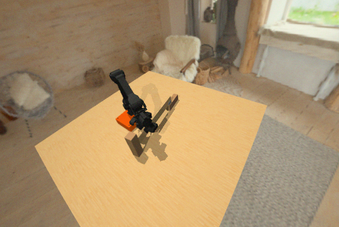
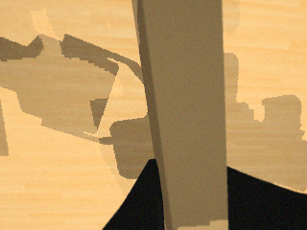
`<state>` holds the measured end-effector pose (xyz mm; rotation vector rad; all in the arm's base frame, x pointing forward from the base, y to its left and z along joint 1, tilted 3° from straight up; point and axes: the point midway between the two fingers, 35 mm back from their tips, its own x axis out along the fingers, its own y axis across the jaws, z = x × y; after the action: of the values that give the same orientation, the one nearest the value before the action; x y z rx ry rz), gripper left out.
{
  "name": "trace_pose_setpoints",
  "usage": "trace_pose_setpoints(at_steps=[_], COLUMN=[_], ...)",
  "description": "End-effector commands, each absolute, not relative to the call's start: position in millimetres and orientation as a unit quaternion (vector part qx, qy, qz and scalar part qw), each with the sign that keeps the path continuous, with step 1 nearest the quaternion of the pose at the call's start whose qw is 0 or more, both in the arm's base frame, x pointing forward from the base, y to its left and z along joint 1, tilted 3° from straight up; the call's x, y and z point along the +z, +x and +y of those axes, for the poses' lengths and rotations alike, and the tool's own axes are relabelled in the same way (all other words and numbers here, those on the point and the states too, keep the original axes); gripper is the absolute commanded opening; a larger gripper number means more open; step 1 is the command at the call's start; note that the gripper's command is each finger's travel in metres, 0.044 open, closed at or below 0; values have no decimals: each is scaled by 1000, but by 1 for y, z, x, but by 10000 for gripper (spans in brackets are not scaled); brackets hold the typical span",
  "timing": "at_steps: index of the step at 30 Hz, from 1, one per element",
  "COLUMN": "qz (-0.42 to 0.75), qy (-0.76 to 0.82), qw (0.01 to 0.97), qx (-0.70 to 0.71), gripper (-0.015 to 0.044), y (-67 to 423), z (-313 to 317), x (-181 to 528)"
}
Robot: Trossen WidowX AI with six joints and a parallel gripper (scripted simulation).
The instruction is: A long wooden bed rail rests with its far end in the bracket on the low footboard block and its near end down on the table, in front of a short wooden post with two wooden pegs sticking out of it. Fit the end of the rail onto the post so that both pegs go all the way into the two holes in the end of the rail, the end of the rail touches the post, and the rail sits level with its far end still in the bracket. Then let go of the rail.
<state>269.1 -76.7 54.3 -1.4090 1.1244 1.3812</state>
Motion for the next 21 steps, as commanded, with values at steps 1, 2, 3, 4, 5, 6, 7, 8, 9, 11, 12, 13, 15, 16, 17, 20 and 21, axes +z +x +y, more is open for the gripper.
trace_pose_setpoints(at_steps=[1, 2, 3, 4, 5, 6, 7, 8, 9, 11, 12, 13, 15, 16, 17, 20, 21], qz=[447, 447, 447, 447, 447, 447, 447, 447, 447, 447, 447, 447, 447, 447, 447, 447, 447], qy=[-566, -566, -566, -566, -566, -566, -566, -566, -566, -566, -566, -566, -566, -566, -566, -566, -566], qw=[422, 422, 422, 422, 422, 422, 422, 422, 422, 422, 422, 422, 422, 422, 422, 422, 422], qx=[549, 549, 549, 549, 549, 549, 549, 549, 549, 549, 549, 549, 549, 549, 549, 549, 549], gripper=[0, 0, 0, 0, 0, 0, 0, 0, 0, 0, 0, 0, 0, 0, 0, 0, 0], y=[272, 272, 272, 272, 272, 272, 273, 273, 273, 273, 273, 273, 273, 273, 273, 273, 273], z=[-79, -79, -79, -80, -80, -80, -80, -81, -81, -82, -82, -82, -83, -83, -83, -84, -85], x=[57, 57, 57, 56, 56, 56, 56, 56, 56, 56, 56, 56, 56, 56, 56, 56, 56])
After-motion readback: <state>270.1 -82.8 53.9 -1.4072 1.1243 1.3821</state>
